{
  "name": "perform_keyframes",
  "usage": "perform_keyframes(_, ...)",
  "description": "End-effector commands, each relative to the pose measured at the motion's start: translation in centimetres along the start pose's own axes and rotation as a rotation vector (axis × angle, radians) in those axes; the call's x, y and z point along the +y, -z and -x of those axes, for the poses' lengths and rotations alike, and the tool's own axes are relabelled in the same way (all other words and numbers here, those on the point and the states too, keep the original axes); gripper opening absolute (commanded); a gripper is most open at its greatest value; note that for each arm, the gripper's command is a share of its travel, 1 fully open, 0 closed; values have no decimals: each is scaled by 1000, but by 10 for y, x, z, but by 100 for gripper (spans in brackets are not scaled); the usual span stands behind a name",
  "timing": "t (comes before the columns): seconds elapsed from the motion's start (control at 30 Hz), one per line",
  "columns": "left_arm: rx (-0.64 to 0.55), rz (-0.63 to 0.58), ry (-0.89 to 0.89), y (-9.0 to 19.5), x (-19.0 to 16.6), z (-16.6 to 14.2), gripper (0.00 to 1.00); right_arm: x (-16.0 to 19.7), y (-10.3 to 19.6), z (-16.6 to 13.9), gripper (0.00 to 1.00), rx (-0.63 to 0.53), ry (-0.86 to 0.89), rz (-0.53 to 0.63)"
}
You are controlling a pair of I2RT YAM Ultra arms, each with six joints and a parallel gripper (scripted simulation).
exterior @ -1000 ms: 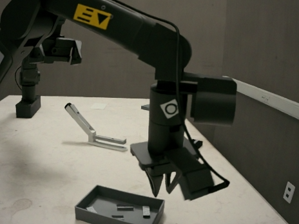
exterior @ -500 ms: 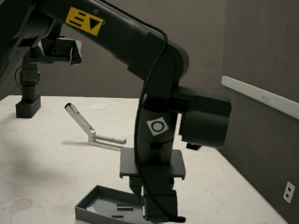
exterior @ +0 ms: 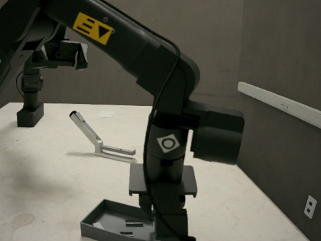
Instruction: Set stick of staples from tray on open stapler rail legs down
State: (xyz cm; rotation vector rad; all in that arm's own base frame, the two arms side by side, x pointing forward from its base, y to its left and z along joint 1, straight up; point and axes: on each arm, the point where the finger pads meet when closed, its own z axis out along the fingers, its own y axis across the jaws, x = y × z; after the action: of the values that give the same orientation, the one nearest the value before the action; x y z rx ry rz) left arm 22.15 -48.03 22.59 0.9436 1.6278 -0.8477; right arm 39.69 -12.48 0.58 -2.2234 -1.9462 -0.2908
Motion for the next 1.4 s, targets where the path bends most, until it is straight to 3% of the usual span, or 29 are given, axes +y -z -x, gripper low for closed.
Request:
perform_keyframes(0.0,-19,1,1,2,2,7,100,2,-9,-3,27,4,-2,3)
perform_keyframes(0.33,-19,1,1,2,2,7,100,2,-24,-3,27,5,-2,4)
perform_keyframes(1.37,-19,1,1,2,2,7,100,3,-17,0,27,5,1,2)
